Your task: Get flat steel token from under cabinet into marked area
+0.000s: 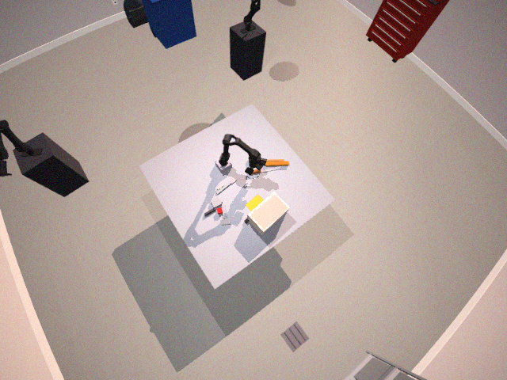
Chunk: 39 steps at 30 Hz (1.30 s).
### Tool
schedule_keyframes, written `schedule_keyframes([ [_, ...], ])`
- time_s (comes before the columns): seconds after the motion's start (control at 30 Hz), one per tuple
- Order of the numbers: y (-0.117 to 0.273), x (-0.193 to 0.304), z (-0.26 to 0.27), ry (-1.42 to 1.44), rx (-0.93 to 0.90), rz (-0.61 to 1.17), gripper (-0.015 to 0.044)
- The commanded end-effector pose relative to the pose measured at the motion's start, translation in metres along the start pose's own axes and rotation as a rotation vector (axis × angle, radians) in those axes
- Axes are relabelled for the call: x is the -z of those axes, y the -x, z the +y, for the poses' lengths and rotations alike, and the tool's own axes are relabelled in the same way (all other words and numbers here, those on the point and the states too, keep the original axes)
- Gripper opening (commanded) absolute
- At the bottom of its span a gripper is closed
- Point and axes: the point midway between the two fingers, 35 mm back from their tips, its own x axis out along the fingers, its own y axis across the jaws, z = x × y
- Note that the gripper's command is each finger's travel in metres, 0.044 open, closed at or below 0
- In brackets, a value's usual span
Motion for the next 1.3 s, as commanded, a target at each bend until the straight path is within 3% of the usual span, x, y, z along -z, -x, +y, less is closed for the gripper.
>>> schedule_keyframes([
  [0.0, -0.0002, 0.0004, -0.0001, 0.034, 0.0, 0.004, 0.027],
  [1.27, -0.0002, 0.0, 0.0, 0.337, 0.0, 0.004, 0.027],
])
